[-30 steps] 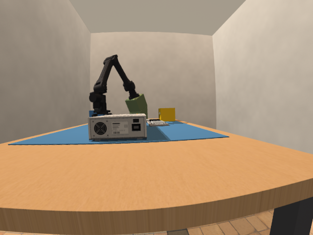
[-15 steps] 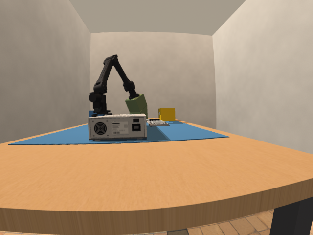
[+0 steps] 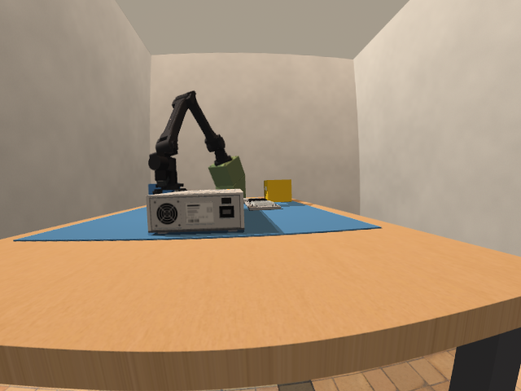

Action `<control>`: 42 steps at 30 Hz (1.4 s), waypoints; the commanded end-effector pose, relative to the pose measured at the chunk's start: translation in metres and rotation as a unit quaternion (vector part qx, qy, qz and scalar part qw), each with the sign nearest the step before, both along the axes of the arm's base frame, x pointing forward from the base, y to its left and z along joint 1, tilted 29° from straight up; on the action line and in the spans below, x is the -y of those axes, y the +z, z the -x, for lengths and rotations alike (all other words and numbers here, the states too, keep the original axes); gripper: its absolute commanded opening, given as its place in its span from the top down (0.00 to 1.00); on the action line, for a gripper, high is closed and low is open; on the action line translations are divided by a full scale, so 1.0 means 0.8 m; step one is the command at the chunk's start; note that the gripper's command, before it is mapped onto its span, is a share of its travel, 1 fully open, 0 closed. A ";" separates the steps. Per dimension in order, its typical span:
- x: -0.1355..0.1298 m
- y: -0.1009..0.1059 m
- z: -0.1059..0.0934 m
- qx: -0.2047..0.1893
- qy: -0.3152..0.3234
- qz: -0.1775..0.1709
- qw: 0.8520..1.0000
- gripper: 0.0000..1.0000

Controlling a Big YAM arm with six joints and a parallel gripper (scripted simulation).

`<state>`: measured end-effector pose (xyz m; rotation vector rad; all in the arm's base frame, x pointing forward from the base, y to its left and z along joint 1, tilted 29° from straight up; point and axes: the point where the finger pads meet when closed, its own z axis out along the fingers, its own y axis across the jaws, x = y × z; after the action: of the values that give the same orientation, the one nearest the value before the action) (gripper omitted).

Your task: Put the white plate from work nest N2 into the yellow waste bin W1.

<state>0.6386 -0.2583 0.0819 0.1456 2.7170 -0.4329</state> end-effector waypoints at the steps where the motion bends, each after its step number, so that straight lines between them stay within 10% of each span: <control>1: 0.002 0.047 -0.018 0.026 0.005 0.009 1.000 1.00; 33: -0.016 0.023 0.008 -0.003 0.001 -0.003 1.000 1.00; 42: -0.022 0.050 0.010 0.007 0.003 0.001 1.000 1.00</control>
<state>0.6337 -0.2519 0.1152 0.1399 2.6997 -0.4352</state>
